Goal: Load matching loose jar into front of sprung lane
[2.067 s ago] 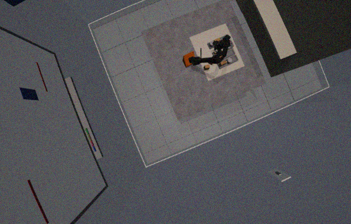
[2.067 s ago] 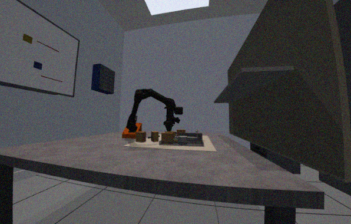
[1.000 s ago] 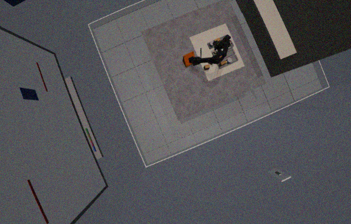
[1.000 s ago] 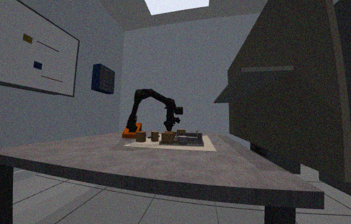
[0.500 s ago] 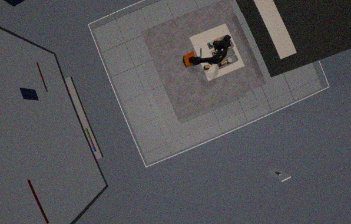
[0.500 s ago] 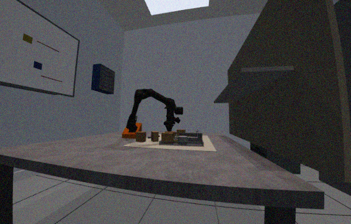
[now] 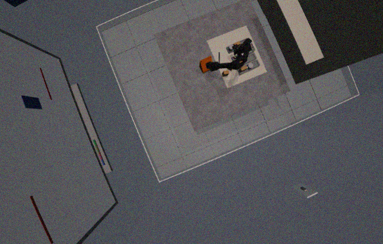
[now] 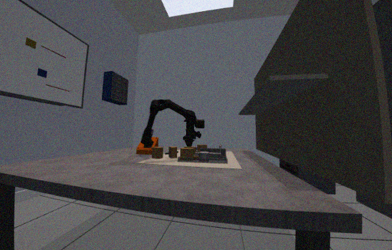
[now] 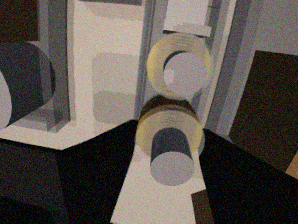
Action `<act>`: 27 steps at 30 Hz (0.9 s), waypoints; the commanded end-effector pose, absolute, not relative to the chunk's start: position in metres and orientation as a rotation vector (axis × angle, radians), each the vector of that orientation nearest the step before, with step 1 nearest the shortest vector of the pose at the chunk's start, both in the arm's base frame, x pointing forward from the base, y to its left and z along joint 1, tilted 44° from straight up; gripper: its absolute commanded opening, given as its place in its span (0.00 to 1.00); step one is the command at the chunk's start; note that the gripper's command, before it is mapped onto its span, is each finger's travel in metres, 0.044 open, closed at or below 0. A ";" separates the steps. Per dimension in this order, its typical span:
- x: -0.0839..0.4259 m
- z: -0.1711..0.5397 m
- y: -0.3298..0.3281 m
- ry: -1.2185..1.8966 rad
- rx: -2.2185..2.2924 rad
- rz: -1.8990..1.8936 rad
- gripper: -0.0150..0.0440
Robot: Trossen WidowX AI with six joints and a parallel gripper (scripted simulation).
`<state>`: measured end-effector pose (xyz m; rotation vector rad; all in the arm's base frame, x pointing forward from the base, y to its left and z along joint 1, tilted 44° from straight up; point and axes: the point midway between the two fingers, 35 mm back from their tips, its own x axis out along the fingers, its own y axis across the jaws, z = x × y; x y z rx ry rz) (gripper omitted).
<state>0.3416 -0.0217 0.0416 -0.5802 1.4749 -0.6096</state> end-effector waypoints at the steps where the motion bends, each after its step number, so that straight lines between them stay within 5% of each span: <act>1: 0.345 0.042 -0.024 1.459 -0.584 -0.618 0.25; 27: 0.344 0.035 -0.031 1.459 -0.584 -0.618 0.25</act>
